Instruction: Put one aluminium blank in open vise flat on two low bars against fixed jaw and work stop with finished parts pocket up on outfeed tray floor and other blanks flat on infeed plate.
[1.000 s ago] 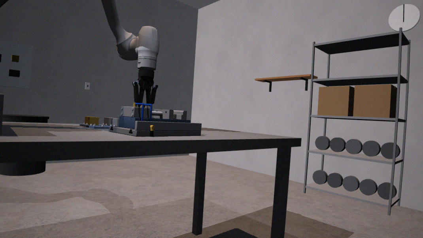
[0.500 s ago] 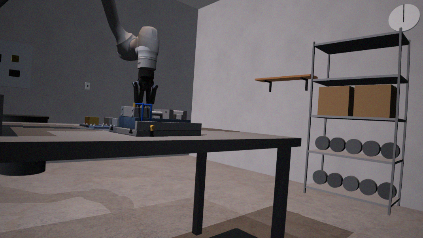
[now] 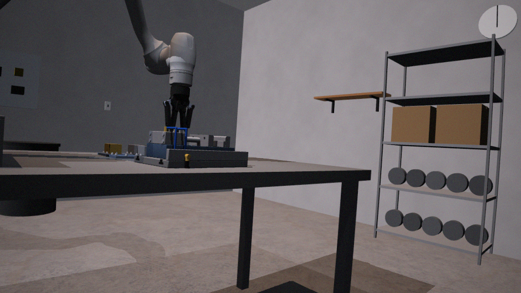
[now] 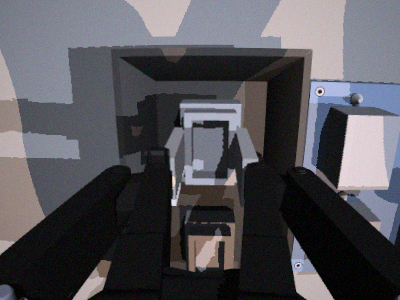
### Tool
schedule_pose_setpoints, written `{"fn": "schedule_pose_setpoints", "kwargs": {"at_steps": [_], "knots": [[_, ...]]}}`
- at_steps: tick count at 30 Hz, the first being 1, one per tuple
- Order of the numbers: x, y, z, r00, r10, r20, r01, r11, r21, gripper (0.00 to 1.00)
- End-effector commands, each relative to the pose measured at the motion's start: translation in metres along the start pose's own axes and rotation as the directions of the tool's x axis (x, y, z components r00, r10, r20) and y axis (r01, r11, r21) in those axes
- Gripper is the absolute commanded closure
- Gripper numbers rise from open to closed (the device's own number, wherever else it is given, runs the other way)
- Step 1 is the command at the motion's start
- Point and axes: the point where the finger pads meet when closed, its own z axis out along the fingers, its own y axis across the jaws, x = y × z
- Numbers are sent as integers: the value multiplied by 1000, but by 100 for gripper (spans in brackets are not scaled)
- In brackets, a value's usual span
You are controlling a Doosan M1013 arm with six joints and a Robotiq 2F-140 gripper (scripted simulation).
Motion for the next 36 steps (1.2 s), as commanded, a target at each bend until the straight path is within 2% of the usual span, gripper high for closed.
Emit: {"fn": "schedule_pose_setpoints", "kwargs": {"at_steps": [1, 36], "knots": [[0, 0, 0, 1000, 0, 0, 0, 1000, 0, 100], [0, 0, 4, 1000, 0, 0, 0, 1000, 0, 100]]}}
